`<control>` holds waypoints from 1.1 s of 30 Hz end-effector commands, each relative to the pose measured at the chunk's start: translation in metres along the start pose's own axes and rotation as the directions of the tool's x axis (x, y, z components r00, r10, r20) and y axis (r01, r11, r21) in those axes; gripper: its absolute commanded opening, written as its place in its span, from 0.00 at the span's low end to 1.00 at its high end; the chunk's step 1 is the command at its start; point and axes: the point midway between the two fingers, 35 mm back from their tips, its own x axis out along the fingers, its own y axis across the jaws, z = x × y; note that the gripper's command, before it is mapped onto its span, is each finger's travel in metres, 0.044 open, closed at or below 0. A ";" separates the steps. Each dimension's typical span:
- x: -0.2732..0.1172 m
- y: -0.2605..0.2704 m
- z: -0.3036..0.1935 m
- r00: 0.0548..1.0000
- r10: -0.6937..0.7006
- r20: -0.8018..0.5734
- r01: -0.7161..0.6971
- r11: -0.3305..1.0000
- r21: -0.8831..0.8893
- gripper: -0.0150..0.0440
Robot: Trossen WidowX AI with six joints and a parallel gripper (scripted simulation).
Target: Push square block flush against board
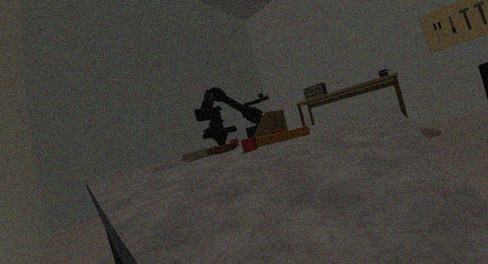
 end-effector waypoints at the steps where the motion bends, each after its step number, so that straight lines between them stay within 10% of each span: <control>1: -0.001 -0.001 0.008 1.000 -0.002 0.006 0.002 1.000 0.009 0.25; 33: 0.000 0.000 -0.016 1.000 -0.002 0.005 0.002 1.000 0.007 0.25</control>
